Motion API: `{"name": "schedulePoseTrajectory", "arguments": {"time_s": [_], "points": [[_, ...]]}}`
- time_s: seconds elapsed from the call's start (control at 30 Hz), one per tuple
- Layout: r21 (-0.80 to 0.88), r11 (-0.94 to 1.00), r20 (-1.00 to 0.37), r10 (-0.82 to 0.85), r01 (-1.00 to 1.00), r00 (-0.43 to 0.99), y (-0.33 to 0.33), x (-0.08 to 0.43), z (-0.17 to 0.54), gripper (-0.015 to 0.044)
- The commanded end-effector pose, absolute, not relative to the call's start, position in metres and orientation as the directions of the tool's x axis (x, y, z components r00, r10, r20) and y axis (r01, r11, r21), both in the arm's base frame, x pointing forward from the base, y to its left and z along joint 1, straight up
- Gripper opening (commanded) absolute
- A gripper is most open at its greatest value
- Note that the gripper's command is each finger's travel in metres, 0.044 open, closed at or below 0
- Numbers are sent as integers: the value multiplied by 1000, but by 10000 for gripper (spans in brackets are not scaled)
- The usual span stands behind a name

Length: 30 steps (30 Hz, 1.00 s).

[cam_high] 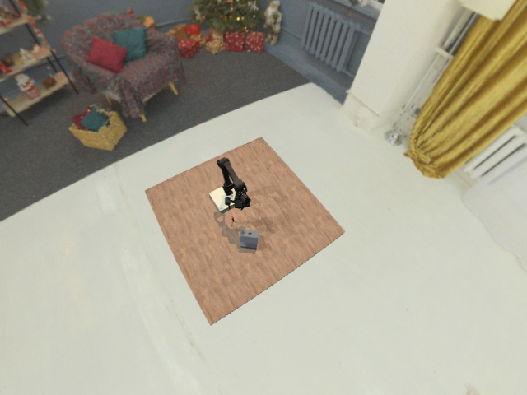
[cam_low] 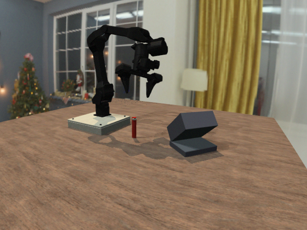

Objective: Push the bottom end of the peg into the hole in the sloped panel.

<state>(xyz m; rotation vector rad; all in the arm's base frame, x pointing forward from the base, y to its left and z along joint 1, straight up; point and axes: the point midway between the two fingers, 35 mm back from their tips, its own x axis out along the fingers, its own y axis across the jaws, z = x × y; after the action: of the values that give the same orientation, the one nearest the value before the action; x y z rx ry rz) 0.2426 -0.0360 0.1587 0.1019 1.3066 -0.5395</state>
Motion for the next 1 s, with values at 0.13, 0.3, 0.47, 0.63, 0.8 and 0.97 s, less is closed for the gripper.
{"name": "schedulePoseTrajectory", "arguments": {"time_s": [0.13, 0.3, 0.47, 0.63, 0.8, 0.97], "points": [[-242, 926, -949, -288, 290, 128, -40, 246, 151, 440], [-244, 951, -957, -268, 191, 112, -43, 248, 147, 440], [-238, 967, -964, -246, 90, 97, -47, 249, 143, 440], [-225, 974, -971, -224, -11, 84, -49, 250, 139, 440], [-208, 972, -977, -200, -112, 71, -53, 252, 135, 440], [-186, 960, -982, -177, -211, 60, -56, 253, 131, 440]]}}
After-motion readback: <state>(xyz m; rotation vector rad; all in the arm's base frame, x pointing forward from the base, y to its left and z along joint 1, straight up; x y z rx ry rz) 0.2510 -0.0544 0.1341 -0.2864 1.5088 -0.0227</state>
